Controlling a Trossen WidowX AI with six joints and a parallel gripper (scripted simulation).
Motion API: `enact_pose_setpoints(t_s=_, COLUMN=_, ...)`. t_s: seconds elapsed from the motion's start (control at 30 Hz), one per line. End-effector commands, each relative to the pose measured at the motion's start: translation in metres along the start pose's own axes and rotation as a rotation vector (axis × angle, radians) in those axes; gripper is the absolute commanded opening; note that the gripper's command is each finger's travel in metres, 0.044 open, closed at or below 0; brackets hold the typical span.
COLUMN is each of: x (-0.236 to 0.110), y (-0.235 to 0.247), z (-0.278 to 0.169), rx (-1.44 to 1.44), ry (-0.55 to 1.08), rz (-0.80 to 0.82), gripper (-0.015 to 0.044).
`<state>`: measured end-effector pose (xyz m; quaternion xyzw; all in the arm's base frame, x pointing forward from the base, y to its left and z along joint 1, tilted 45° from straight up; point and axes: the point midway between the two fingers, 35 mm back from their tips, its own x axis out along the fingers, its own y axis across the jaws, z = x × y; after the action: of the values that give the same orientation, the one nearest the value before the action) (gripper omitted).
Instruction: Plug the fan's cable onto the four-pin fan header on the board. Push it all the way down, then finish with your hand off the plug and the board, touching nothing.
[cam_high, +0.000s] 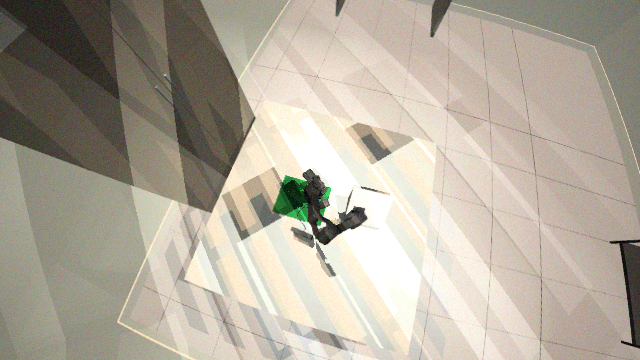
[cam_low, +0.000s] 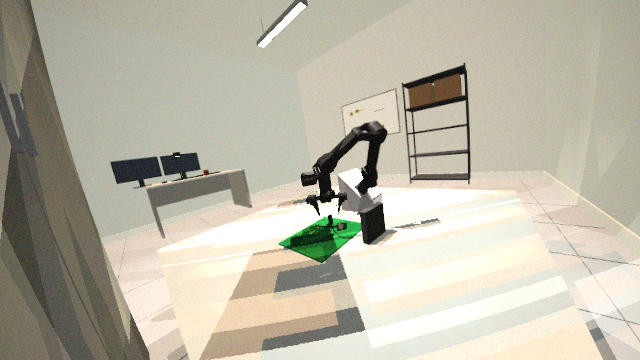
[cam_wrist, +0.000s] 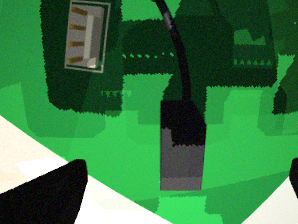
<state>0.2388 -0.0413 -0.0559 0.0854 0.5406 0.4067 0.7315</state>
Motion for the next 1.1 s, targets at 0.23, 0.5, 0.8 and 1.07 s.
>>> enact_pose_setpoints(t_s=0.23, x=0.02, y=0.003, z=-0.002, rx=0.011, ry=0.0, rz=0.014, gripper=0.044)
enact_pose_setpoints(t_s=0.5, x=0.03, y=0.004, z=-0.003, rx=0.011, ry=-0.001, rz=0.015, gripper=0.044)
enact_pose_setpoints(t_s=0.8, x=0.028, y=0.003, z=-0.001, rx=0.002, ry=0.001, rz=0.008, gripper=0.0335)
enact_pose_setpoints(t_s=1.07, x=0.028, y=0.003, z=-0.001, rx=0.002, ry=0.001, rz=0.008, gripper=0.0125)
